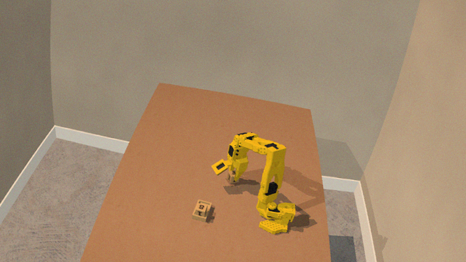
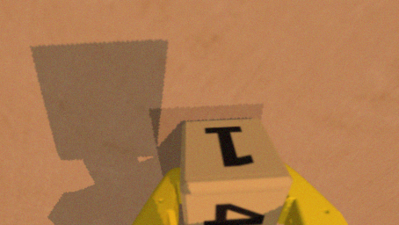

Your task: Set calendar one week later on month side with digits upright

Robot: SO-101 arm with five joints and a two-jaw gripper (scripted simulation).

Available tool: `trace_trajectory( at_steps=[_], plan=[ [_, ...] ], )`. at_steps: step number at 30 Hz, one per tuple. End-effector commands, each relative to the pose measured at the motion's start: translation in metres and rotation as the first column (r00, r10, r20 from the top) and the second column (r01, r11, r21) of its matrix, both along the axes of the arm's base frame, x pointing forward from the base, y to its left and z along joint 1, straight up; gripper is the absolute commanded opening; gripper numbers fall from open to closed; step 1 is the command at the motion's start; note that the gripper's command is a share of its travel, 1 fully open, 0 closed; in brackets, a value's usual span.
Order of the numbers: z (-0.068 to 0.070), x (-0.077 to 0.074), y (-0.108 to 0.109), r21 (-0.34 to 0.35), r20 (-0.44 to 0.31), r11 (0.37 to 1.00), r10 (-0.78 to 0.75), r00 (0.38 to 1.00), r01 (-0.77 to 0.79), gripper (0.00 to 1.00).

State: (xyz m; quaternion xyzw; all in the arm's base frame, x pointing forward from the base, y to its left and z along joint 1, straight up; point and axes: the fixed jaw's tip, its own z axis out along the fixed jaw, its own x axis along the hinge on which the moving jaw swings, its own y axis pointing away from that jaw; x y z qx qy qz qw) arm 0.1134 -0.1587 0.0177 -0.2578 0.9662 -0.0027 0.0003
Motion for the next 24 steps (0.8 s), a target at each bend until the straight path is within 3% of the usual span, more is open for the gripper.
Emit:
trace_trajectory(
  at_steps=[1,5,16,24],
  plan=[
    [0.0025,0.0004,-0.0033,-0.019,0.015,1.000,-0.004,1.000,0.004,0.10],
    [0.0025,0.0004,-0.0033,-0.019,0.015,1.000,-0.004,1.000,0.004,0.16],
    [0.0025,0.0003,-0.0033,-0.019,0.015,1.000,-0.004,1.000,0.004,0.18],
    [0.0025,0.0003,-0.0033,-0.019,0.015,1.000,-0.004,1.000,0.004,0.25]
  ],
)
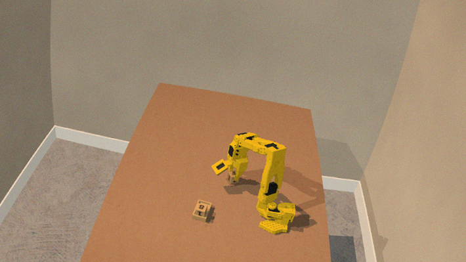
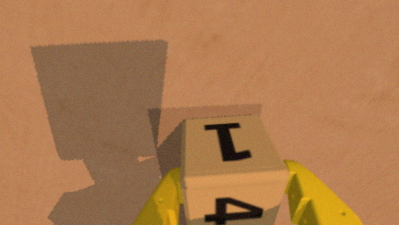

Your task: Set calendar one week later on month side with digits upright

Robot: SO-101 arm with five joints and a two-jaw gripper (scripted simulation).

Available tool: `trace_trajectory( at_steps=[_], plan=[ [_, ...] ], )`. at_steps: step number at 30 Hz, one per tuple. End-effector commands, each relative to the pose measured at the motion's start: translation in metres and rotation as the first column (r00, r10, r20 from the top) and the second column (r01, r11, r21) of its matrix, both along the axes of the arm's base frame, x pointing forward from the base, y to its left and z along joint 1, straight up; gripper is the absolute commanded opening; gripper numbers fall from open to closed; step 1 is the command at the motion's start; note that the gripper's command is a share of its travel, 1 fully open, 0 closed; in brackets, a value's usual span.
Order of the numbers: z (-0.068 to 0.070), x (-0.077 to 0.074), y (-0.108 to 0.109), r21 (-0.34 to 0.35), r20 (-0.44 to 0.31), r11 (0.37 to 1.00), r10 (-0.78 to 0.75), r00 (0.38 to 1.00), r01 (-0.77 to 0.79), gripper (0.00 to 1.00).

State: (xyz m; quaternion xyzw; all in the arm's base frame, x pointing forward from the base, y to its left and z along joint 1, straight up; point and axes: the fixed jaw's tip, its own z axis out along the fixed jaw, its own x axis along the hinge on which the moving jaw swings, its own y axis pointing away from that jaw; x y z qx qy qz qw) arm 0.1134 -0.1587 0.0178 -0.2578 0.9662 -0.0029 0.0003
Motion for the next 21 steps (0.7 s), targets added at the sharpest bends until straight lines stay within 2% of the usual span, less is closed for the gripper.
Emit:
trace_trajectory(
  at_steps=[1,12,21],
  plan=[
    [0.0025,0.0003,-0.0033,-0.019,0.015,1.000,-0.004,1.000,0.004,0.26],
    [0.0025,0.0003,-0.0033,-0.019,0.015,1.000,-0.004,1.000,0.004,0.35],
    [0.0025,0.0003,-0.0033,-0.019,0.015,1.000,-0.004,1.000,0.004,0.36]
  ],
)
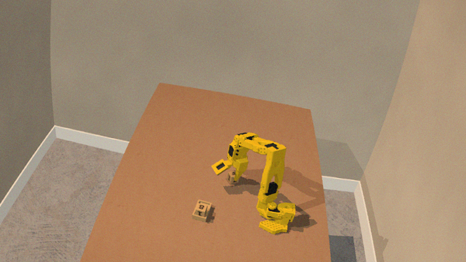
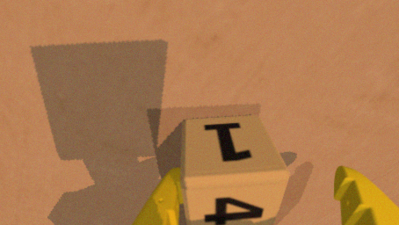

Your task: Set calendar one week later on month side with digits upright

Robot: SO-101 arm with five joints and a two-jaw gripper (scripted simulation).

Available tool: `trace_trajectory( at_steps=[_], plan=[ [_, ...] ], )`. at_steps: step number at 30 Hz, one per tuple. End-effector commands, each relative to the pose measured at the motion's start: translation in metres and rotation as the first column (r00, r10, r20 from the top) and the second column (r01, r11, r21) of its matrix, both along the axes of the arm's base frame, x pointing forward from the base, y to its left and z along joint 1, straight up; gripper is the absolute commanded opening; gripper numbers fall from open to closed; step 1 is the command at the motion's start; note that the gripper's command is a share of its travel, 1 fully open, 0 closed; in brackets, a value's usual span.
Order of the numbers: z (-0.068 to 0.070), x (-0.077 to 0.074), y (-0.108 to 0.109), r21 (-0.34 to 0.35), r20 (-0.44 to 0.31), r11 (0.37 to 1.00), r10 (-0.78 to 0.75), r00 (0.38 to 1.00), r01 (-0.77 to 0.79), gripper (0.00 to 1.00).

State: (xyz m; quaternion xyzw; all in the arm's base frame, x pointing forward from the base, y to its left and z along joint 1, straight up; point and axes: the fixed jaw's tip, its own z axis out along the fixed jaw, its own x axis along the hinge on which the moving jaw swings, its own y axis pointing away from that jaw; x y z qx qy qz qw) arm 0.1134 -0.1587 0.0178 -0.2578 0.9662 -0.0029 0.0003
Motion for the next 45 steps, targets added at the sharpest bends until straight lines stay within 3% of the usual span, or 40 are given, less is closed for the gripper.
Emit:
trace_trajectory(
  at_steps=[1,7,25,45],
  plan=[
    [0.003,0.000,-0.003,-0.019,0.015,1.000,-0.004,1.000,0.004,0.36],
    [0.010,0.001,-0.004,-0.019,0.015,1.000,-0.004,1.000,0.004,0.36],
    [0.059,0.000,-0.003,-0.019,0.015,1.000,-0.004,1.000,0.004,0.36],
    [0.063,0.000,-0.002,-0.019,0.015,1.000,-0.004,1.000,0.004,0.36]
  ],
)
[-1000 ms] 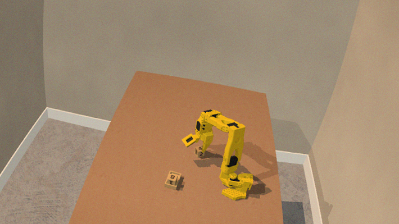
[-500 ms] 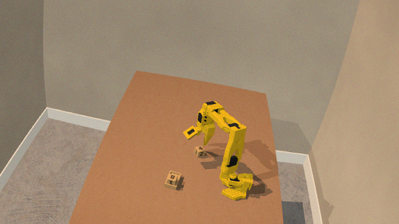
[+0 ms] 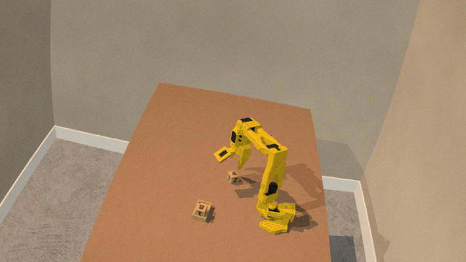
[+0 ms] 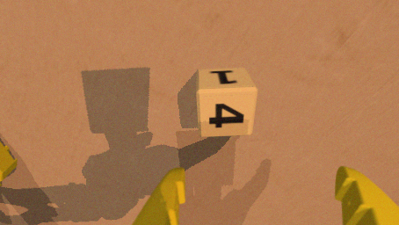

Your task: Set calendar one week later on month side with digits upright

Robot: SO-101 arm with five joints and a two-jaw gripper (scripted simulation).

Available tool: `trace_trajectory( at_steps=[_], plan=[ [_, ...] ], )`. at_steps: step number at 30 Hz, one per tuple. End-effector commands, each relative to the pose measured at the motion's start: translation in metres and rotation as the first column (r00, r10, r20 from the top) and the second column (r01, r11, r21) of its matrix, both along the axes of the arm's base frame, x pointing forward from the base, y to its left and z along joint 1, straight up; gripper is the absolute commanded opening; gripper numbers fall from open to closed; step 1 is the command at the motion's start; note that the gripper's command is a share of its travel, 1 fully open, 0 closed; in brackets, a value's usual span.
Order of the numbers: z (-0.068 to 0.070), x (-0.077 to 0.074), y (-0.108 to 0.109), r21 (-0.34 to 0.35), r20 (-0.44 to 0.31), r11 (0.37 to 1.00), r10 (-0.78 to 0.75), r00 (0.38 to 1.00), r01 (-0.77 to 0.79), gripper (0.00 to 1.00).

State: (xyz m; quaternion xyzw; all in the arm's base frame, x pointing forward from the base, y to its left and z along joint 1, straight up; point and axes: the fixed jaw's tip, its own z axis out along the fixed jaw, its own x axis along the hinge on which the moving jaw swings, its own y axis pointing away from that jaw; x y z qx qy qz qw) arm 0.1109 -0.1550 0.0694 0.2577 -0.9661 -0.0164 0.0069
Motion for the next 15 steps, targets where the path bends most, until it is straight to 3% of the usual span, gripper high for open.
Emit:
trace_trajectory(
  at_steps=[1,9,15],
  plan=[
    [0.011,0.002,-0.006,-0.052,0.039,0.999,-0.003,0.999,0.005,0.36],
    [0.013,0.002,-0.006,-0.060,0.044,0.998,-0.002,0.999,0.005,0.36],
    [0.029,0.004,-0.009,-0.137,0.099,0.990,0.003,0.995,0.010,0.36]
  ],
)
